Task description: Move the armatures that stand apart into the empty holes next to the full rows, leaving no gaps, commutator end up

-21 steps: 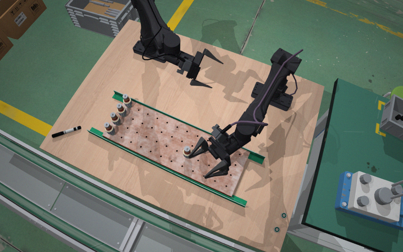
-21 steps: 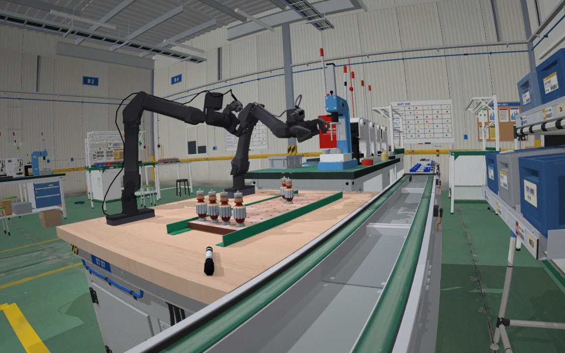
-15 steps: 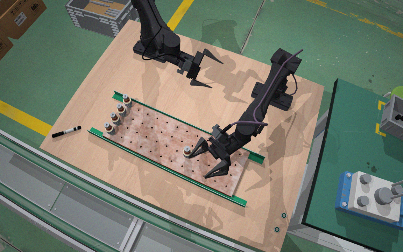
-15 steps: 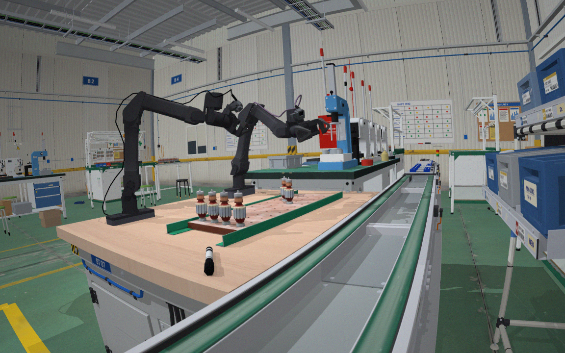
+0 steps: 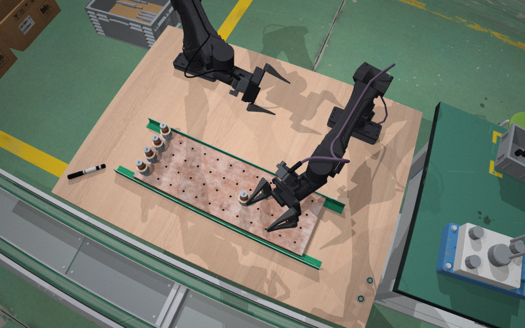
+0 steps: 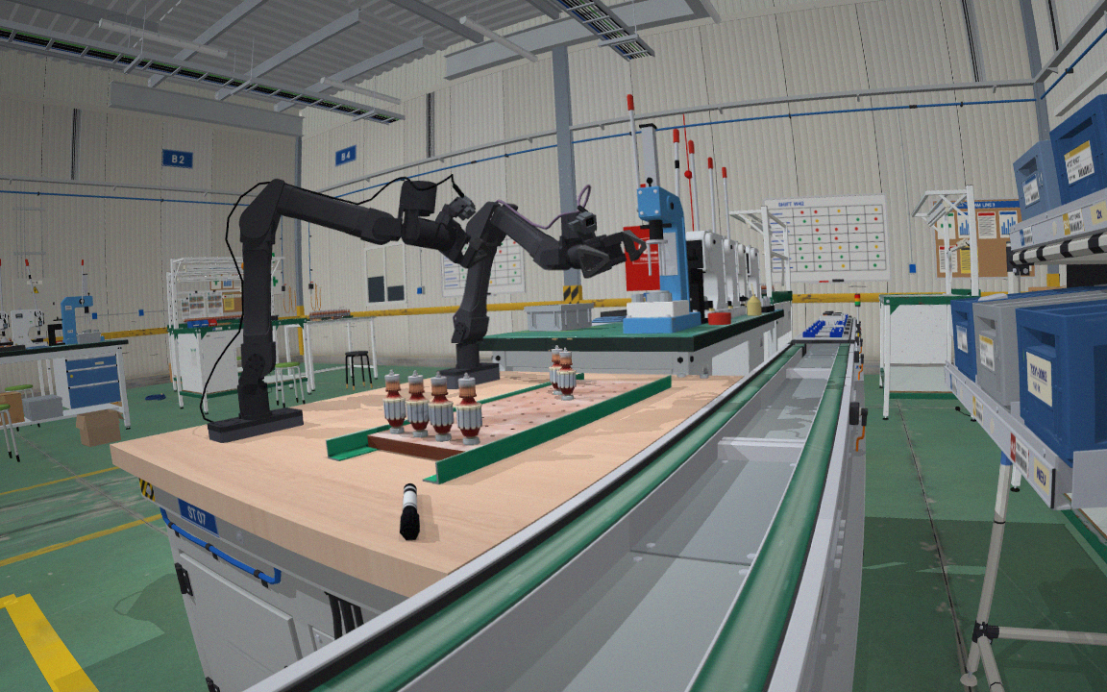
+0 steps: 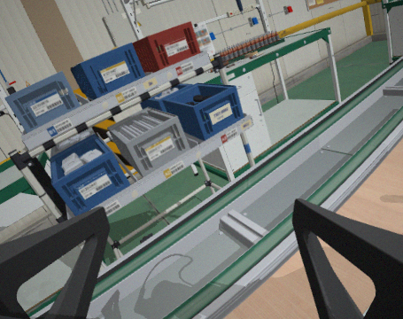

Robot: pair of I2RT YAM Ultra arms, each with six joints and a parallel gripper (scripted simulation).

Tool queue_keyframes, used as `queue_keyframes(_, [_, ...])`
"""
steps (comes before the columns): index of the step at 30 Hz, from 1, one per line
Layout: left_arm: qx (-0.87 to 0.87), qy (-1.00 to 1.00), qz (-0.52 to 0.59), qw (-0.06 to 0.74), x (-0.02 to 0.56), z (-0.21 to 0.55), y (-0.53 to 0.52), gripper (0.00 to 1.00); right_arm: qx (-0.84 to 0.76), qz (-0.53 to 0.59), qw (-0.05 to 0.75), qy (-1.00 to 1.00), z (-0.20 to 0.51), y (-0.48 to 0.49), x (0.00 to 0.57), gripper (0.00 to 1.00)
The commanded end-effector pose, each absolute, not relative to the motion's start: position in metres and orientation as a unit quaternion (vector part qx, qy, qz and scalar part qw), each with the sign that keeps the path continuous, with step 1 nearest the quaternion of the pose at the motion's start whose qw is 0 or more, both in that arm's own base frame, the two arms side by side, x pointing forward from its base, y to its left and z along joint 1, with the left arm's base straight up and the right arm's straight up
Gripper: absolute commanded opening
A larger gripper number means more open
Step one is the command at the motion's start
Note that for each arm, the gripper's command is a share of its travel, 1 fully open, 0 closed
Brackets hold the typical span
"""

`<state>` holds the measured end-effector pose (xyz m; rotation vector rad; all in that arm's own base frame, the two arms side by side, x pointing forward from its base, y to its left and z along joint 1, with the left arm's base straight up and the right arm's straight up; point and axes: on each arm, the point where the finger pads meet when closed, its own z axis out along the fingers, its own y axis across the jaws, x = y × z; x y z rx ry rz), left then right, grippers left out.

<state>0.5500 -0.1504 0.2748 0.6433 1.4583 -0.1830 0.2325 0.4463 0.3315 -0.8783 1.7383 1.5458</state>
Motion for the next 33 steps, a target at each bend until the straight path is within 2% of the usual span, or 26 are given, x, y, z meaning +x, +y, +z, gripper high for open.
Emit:
queue_keyframes(1, [0.27, 0.652, -0.073, 0.705, 0.546, 0.294, -0.137, 1.0, -0.325, 0.576, 0.356, 0.66, 0.346, 0.432, 0.246, 1.0])
queue_keyframes(11, [0.224, 0.681, -0.063, 0.695, 0.531, 0.312, -0.112, 1.0, -0.284, 0.509, 0.444, 0.681, 0.354, 0.381, 0.298, 1.0])
queue_keyframes(33, [0.154, 0.7, -0.042, 0.696, 0.491, 0.349, -0.072, 1.0, -0.201, 0.375, 0.574, 0.7, 0.378, 0.271, 0.365, 1.0])
